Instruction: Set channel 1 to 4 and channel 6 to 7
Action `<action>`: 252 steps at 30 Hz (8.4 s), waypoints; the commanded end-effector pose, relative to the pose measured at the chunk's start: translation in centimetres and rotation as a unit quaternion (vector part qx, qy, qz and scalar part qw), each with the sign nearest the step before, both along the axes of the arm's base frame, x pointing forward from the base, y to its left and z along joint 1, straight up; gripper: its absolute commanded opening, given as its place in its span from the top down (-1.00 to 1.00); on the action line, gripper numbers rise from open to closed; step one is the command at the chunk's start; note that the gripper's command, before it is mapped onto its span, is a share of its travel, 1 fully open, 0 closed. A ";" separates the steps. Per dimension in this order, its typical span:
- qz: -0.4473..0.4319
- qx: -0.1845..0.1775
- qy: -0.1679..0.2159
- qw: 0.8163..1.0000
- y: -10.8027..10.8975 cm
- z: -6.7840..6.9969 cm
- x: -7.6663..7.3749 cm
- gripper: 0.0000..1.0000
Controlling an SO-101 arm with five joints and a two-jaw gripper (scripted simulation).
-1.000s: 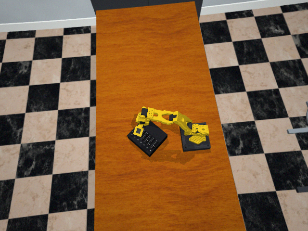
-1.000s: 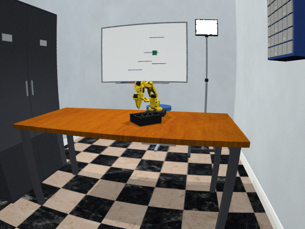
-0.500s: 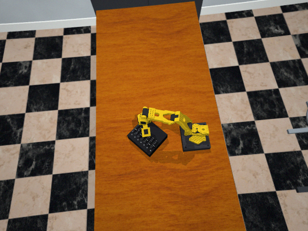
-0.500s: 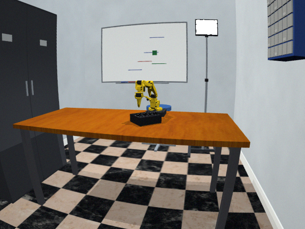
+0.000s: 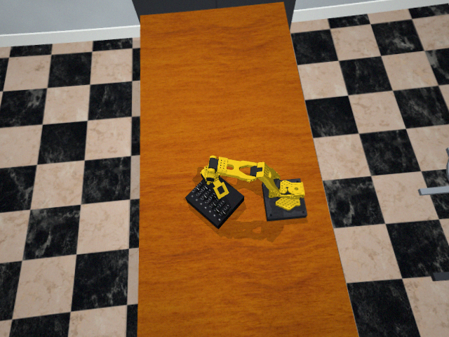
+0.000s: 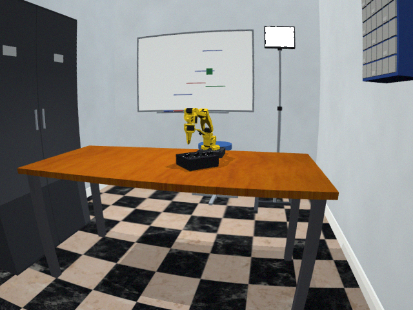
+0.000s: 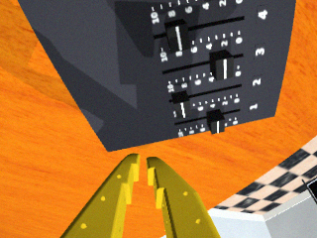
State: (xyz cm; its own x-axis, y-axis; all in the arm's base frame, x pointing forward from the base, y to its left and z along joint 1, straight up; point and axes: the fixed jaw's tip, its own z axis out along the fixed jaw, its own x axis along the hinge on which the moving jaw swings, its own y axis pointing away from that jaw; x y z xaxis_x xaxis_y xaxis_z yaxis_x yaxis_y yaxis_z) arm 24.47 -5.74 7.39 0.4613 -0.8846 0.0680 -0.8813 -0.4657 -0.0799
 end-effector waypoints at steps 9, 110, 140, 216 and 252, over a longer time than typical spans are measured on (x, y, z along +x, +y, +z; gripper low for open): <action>0.094 -0.009 0.001 0.996 0.3 0.3 -0.3 1.00; 0.140 0.009 0.013 0.990 11.6 -1.4 0.5 1.00; 0.138 0.005 0.043 0.989 11.6 -3.5 0.6 1.00; 0.138 0.004 0.053 0.989 11.6 -5.6 0.2 1.00; 0.138 0.004 0.053 0.989 11.4 -5.4 0.1 1.00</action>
